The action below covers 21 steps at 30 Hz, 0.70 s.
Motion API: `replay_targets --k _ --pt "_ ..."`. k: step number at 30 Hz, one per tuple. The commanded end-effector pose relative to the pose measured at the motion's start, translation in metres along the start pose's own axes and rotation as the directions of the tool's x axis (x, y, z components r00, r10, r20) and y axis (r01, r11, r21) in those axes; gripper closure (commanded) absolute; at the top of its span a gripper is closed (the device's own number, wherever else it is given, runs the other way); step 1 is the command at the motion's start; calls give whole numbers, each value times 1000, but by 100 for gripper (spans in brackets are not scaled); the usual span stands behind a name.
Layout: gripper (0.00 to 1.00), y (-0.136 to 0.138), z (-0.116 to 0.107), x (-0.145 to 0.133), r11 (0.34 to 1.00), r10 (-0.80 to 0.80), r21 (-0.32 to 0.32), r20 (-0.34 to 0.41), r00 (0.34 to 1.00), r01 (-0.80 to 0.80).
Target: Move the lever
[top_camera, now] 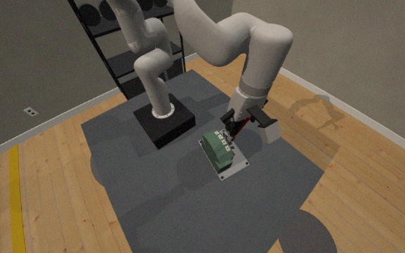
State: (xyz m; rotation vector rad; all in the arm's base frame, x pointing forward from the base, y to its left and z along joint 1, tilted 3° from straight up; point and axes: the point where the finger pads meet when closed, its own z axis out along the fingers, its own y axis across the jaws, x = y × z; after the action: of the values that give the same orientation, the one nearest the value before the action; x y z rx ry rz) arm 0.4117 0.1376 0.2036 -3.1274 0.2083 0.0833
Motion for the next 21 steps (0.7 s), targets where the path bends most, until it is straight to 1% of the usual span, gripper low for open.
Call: replay_targets --k 1,20,21 --pt "1 -1 1 1 1000 0 2 -4 1000 0" --pt "1 -1 3 1 1000 0 2 -4 1000 0" --pt "100 -1 3 1 1000 0 2 -4 1000 0"
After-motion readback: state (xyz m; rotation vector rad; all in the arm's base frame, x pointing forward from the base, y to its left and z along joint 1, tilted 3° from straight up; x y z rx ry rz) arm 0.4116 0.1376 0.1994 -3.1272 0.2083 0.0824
